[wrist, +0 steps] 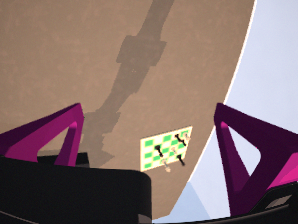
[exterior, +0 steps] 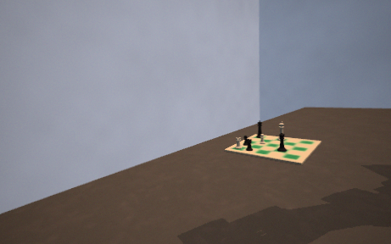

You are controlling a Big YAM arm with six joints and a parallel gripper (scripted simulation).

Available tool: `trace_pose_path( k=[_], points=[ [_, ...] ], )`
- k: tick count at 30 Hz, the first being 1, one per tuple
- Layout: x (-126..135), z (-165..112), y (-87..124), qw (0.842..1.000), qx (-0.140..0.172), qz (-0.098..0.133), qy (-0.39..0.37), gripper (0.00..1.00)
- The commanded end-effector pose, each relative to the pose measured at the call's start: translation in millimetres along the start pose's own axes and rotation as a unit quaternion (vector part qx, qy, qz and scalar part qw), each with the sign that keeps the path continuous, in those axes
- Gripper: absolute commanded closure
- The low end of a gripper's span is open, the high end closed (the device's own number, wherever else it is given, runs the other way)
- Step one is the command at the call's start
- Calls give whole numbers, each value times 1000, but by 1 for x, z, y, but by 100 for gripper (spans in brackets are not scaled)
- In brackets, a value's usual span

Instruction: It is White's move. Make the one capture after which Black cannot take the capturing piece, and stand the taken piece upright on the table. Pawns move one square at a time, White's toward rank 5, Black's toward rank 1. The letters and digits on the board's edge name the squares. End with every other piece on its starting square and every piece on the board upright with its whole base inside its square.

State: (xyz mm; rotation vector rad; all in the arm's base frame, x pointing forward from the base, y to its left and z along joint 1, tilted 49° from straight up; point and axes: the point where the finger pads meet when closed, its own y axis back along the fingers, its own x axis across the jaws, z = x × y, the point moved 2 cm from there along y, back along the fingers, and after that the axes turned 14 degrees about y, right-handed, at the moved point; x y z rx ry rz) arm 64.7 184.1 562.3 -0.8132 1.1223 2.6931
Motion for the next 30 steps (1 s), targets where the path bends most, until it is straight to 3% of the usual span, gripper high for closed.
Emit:
trace_pose_path(
  k=[1,17,18,24,30],
  points=[
    [-1,0,4,1000,-4,-3,-1,0],
    [-1,0,4,1000,-4,-3,-1,0],
    [-6,4,19,1000,-20,-15,-4,0],
    [-9,4,-20,1000,11,3,13,0],
    [-25,-6,-82,997,53,37,48,0]
  ],
)
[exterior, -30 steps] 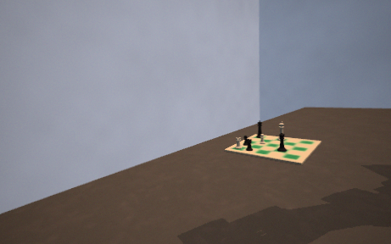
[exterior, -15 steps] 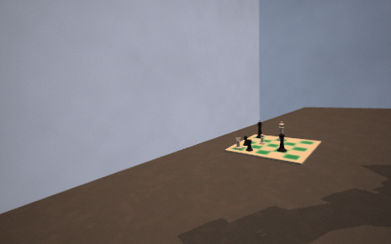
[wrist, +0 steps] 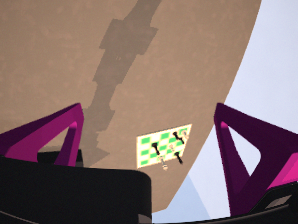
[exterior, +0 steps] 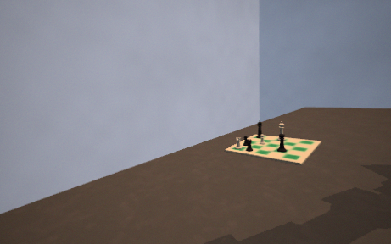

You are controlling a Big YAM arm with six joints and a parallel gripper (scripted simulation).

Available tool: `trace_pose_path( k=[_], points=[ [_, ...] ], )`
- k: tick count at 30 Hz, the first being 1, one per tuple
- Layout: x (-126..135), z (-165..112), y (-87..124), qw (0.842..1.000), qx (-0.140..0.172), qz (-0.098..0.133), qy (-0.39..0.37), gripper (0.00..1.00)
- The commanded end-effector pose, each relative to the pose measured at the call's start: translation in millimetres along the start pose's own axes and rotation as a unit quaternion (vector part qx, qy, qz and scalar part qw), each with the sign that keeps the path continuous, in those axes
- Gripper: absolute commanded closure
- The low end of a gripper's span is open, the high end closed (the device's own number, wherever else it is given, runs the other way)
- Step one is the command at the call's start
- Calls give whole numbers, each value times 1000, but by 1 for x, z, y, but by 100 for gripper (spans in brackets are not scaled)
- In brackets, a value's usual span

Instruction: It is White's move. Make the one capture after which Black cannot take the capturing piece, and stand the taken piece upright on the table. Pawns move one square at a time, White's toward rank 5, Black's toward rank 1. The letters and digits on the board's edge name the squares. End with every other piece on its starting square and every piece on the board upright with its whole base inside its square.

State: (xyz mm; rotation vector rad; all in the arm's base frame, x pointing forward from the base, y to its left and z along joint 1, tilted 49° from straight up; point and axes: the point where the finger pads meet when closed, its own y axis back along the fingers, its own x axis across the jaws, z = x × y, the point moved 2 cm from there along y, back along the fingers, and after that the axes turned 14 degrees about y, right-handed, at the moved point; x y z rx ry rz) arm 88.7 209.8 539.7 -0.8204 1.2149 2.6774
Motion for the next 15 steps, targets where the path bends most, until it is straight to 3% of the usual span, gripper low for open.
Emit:
trace_pose_path(
  k=[1,4,7,8,9,10,11,12,13,14,15],
  points=[
    [-21,-3,-59,998,38,31,46,0],
    [-21,-3,-59,998,38,31,46,0],
    [-42,-30,-117,993,64,72,68,0],
    [-42,-30,-117,993,64,72,68,0],
    [-51,-45,-138,991,70,88,73,0],
    [-51,-45,-138,991,70,88,73,0],
    [-59,-61,-158,989,74,104,78,0],
    [-59,-61,-158,989,74,104,78,0],
    [-67,-81,-178,987,75,121,81,0],
    [-67,-81,-178,987,75,121,81,0],
    [-74,-103,-196,984,74,137,82,0]
  ],
)
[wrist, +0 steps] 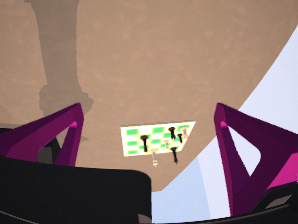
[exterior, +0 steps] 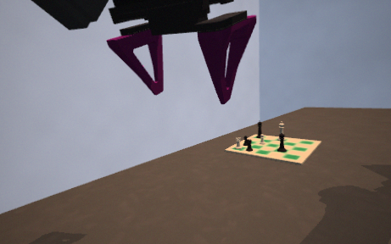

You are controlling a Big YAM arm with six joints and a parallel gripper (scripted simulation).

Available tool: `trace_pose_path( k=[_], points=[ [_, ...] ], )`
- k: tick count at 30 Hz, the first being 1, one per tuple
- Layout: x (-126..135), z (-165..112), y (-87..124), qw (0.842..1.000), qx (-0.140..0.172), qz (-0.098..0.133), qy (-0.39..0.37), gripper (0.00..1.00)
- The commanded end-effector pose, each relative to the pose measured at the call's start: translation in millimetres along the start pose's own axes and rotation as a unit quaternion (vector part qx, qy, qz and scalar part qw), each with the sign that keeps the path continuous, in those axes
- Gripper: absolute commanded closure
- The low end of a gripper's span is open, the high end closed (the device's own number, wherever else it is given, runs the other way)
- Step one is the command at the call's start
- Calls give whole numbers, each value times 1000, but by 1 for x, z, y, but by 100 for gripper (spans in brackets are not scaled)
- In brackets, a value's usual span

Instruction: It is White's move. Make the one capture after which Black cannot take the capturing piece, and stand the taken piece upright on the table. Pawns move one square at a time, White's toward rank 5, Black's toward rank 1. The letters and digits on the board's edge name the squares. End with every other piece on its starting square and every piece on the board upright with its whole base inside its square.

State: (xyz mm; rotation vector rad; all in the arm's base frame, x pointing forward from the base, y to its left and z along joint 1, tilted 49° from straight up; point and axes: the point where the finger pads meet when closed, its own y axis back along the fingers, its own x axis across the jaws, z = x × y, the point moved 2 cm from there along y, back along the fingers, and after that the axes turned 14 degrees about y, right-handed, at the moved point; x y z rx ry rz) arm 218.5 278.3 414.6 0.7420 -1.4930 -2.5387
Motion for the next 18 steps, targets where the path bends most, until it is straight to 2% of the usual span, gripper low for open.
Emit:
trace_pose_path(
  k=[1,2,3,4,6,7,8,9,10,11,12,13,14,15,16,17,18],
  points=[
    [-22,-25,-27,999,7,16,51,0],
    [-32,-47,-46,998,3,31,53,0],
    [-32,-47,-46,998,3,31,53,0],
    [-40,-71,-63,998,-3,44,53,0],
    [-40,-71,-63,998,-3,44,53,0],
    [-47,-96,-80,997,-12,56,53,0],
    [-55,-91,-72,997,-13,44,58,0],
    [-51,-122,-95,996,-23,65,52,0],
    [-51,-122,-95,996,-23,65,52,0],
    [-54,-148,-109,996,-35,71,50,0],
    [-54,-148,-109,996,-35,71,50,0],
    [-55,-175,-121,995,-48,76,47,0],
    [-55,-175,-121,995,-48,76,47,0],
    [-54,-200,-132,994,-62,77,44,0],
    [-54,-200,-132,994,-62,77,44,0],
    [-52,-225,-141,993,-77,76,41,0],
    [-52,-225,-140,993,-77,76,41,0]
  ],
)
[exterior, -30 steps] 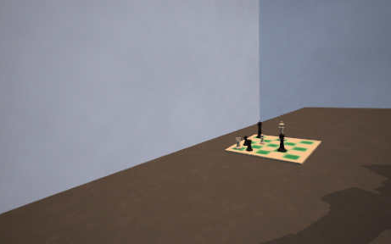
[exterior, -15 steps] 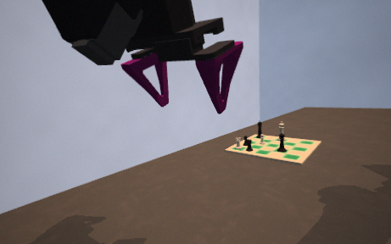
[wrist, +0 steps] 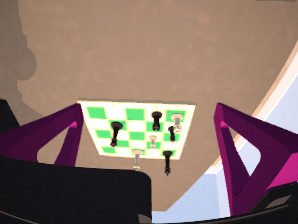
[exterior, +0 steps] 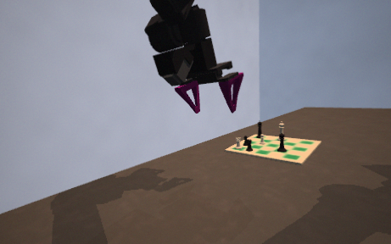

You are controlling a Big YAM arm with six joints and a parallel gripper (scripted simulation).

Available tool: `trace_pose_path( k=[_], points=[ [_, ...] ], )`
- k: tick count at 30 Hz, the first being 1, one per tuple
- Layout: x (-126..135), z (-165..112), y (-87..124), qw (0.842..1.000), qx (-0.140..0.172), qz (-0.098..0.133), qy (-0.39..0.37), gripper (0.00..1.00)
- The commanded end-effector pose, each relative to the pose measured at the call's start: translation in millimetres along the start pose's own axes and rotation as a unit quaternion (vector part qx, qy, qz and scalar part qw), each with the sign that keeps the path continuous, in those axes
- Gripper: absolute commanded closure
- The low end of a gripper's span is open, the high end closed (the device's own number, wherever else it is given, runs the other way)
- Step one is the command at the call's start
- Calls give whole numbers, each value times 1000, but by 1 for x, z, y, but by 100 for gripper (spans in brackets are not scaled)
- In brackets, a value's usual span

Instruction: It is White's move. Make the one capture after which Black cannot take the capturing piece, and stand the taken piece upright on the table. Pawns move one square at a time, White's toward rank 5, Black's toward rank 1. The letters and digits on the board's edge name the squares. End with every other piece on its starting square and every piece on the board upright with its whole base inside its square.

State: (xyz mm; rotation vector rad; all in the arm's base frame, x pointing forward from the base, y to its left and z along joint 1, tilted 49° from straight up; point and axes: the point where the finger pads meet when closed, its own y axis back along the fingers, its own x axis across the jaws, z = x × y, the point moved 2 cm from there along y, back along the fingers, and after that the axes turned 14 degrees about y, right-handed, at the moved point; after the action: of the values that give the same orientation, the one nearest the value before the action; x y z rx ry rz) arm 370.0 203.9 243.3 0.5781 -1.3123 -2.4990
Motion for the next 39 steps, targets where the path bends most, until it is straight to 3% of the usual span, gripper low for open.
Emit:
trace_pose_path(
  k=[1,2,3,5,7,8,10,11,13,17,22,23,27,39],
  points=[
    [-4,-53,-12,999,-21,0,43,0],
    [-6,-52,-9,999,-21,-1,43,0],
    [0,-76,-16,999,-35,-5,40,0],
    [0,-76,-16,999,-35,-5,40,0],
    [9,-115,-24,997,-59,-18,36,0],
    [6,-114,-21,997,-59,-19,38,0],
    [19,-145,-29,996,-79,-33,33,0],
    [23,-143,-29,996,-83,-25,26,0],
    [28,-167,-32,994,-93,-47,31,0],
    [32,-189,-29,992,-105,-67,31,0],
    [37,-178,-43,991,-118,-53,37,0],
    [27,-174,-28,991,-106,-67,53,0],
    [30,-187,-19,991,-100,-78,40,0],
    [28,-179,-25,991,-103,-72,48,0]
  ],
)
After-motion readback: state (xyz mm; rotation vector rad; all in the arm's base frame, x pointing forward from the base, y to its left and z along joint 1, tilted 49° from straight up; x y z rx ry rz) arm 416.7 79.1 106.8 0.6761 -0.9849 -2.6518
